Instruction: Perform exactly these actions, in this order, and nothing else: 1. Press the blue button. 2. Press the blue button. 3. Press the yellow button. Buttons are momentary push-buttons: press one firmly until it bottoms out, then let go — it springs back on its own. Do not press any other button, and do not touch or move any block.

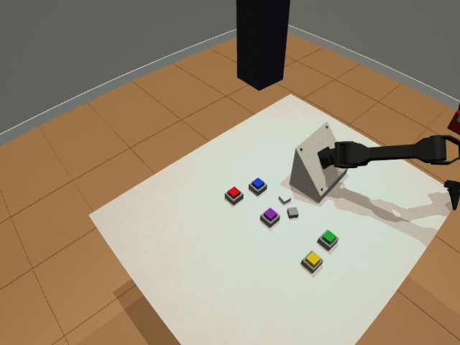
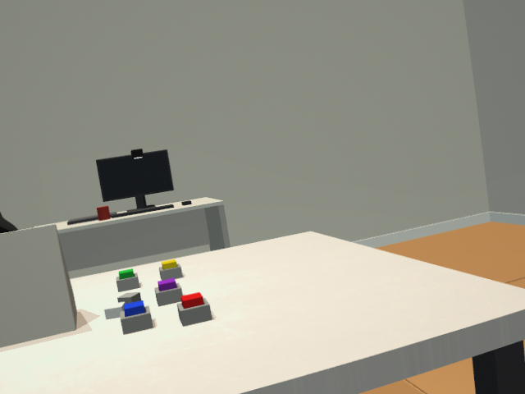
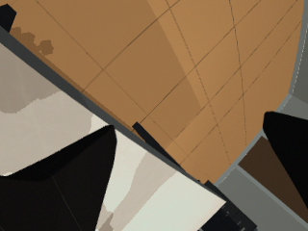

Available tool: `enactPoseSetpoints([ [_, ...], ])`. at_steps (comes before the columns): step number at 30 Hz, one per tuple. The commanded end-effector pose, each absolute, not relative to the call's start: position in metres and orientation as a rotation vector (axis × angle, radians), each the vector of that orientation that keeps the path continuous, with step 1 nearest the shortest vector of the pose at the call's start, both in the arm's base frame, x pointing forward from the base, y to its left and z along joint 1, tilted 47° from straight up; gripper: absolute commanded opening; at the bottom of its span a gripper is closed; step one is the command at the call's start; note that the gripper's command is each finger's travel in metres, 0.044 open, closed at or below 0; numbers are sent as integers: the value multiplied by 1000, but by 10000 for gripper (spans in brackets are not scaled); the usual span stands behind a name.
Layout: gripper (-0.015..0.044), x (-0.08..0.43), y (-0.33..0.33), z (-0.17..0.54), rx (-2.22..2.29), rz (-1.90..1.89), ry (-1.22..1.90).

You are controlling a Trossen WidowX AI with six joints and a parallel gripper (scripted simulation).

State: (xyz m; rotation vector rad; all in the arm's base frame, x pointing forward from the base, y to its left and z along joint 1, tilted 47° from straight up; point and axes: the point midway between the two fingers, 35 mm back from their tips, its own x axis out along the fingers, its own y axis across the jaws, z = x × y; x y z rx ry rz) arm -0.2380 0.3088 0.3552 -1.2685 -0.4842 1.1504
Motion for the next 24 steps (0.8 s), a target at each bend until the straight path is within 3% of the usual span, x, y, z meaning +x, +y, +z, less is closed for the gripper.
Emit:
enactPoseSetpoints([
  [1,400,-237,310,355,-1271,1148,-482],
  [6,400,-197,341,340,-1343,1078,-376],
  [14,400,-137,359,372,-964,1123,-119],
  [24,400,13,389,357,-839,895,128],
])
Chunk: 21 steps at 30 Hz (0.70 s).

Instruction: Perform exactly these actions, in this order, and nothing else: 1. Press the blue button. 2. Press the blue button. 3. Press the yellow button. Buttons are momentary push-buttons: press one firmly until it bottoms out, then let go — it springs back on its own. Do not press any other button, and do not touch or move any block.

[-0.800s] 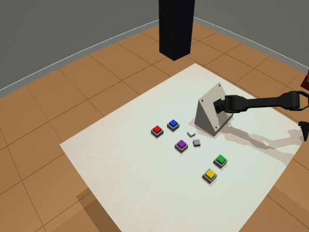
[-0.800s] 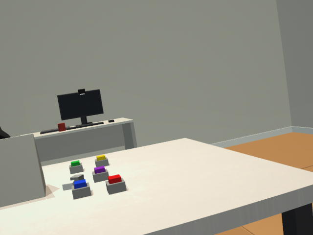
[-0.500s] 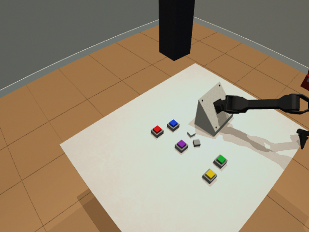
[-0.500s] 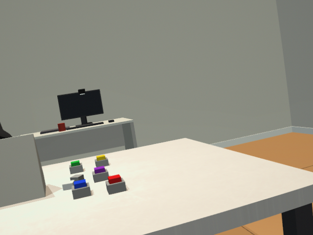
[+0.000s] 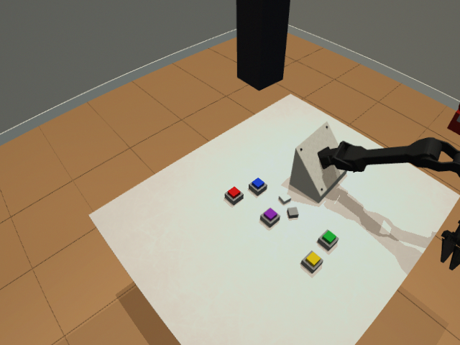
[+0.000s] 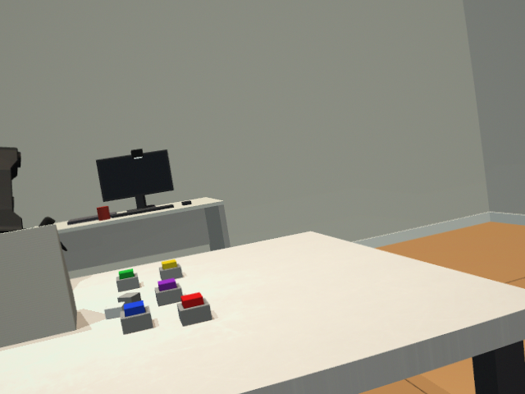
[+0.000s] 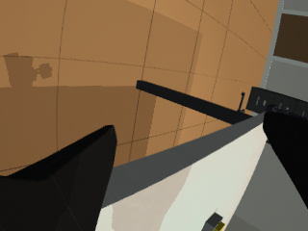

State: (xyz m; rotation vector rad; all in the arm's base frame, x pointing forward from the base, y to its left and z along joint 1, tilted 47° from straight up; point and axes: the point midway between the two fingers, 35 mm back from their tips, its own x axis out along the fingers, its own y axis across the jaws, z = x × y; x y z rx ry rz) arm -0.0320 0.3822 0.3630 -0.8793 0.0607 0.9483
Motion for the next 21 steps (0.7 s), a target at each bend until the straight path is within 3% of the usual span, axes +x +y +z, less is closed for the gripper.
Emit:
enactPoseSetpoints([
  [1,400,27,391,357,-817,882,143],
  [12,400,193,359,309,-795,700,401],
  [21,400,276,299,208,-773,656,832],
])
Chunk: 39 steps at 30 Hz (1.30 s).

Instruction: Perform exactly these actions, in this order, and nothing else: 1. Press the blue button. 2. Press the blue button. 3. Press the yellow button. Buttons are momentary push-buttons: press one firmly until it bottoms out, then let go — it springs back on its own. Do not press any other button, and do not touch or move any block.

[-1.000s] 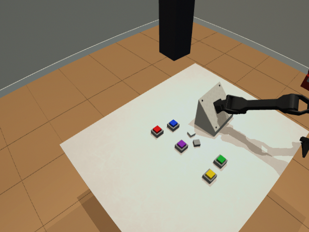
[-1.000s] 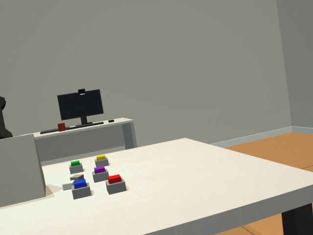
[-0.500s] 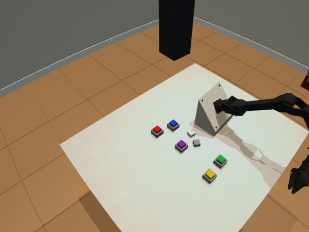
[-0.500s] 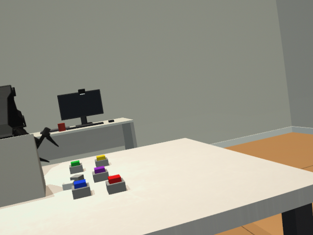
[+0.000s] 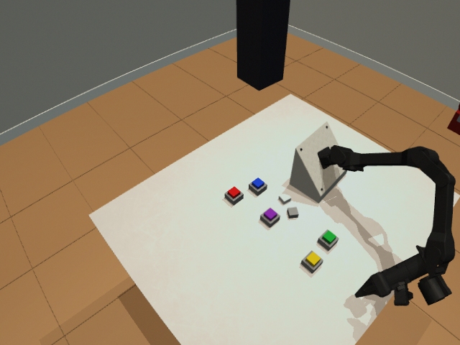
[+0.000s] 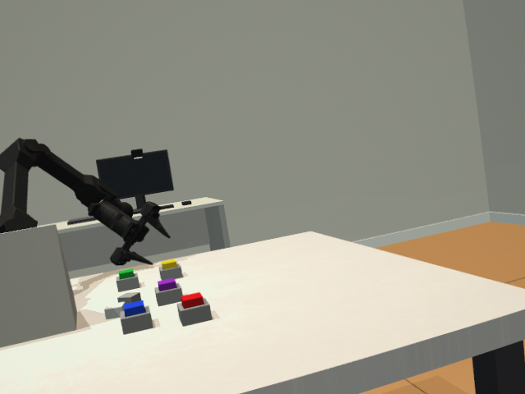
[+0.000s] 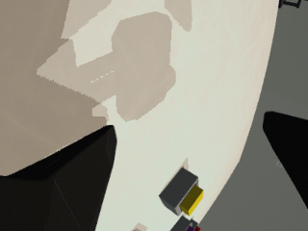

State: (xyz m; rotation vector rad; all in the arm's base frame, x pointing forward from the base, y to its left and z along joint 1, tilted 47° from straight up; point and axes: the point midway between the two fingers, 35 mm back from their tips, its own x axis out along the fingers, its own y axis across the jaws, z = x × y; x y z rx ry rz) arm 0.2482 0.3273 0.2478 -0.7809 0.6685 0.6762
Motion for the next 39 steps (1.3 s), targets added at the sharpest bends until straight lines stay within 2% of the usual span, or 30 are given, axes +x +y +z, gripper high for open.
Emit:
enactPoseSetpoints([
  [1,400,284,290,197,-777,647,870],
  [10,400,342,189,111,-739,605,1213],
  [18,400,351,91,45,-555,619,1480],
  [28,400,307,-27,-24,-83,684,1684],
  [39,400,232,-95,-65,515,717,1578],
])
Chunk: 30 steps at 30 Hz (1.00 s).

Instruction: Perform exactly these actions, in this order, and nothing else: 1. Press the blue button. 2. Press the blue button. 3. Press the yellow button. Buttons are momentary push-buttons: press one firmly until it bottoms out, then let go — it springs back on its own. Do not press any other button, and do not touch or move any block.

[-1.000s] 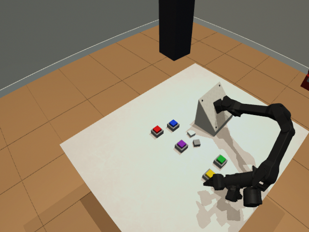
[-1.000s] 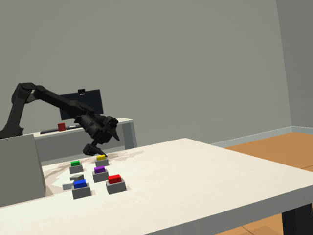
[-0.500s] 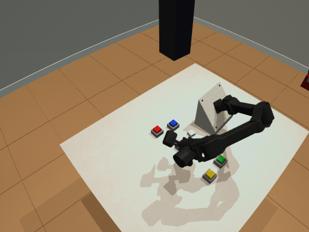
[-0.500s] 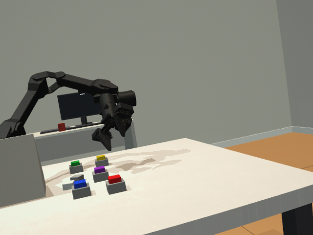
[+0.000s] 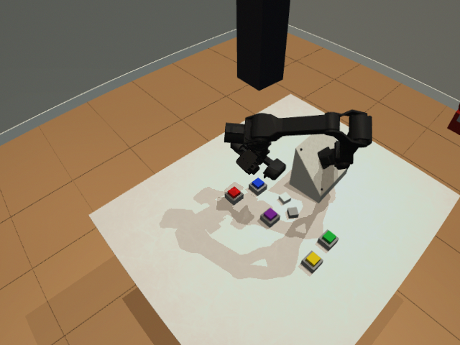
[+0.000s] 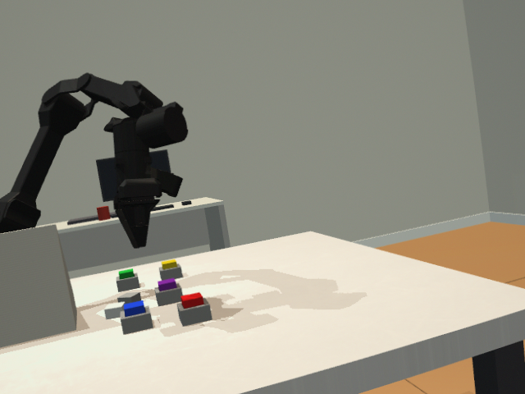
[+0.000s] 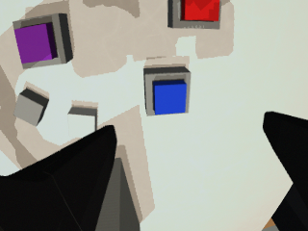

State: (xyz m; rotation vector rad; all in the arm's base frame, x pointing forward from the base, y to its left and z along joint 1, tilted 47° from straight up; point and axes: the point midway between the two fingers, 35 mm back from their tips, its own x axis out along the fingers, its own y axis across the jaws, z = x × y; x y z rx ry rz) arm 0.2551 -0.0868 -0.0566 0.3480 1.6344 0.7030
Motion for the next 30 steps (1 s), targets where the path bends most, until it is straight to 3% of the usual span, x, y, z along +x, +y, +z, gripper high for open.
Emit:
enactPoseSetpoints([
  [1,400,229,-97,-66,538,716,1567],
  [8,400,227,-98,-67,556,716,1558],
  [14,242,220,-56,-107,557,717,1557],
  [22,32,220,-54,-109,558,718,1557],
  [30,20,220,-54,-109,558,718,1557],
])
